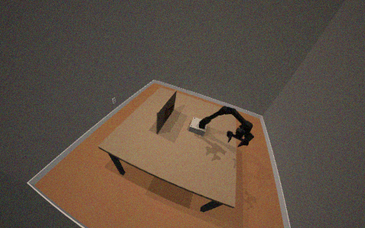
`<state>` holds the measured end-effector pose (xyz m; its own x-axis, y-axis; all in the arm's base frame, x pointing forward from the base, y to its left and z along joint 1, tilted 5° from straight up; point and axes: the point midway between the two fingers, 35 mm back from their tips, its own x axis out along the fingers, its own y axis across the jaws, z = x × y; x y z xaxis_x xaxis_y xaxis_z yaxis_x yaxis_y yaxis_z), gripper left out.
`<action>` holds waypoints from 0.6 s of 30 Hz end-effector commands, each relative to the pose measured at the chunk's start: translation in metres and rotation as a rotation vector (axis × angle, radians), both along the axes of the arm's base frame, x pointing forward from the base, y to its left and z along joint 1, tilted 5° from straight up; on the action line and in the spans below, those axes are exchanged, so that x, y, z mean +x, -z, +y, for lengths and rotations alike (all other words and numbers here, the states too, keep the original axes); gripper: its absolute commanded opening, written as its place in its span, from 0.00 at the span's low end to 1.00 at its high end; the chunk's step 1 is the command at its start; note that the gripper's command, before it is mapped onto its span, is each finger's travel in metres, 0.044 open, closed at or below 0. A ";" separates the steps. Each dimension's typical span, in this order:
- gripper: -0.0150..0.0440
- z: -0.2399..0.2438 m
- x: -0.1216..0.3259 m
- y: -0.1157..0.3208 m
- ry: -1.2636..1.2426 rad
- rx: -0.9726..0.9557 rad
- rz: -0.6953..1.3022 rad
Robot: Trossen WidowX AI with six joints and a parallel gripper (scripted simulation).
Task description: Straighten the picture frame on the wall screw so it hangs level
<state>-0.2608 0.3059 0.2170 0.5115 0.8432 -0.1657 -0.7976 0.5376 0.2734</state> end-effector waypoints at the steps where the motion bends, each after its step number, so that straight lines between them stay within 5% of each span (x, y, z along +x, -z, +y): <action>1: 0.89 0.001 0.003 0.000 0.008 -0.001 0.006; 6: 0.69 0.030 0.077 -0.006 0.212 -0.008 0.154; 18: 0.69 0.031 0.279 -0.017 0.697 0.162 0.617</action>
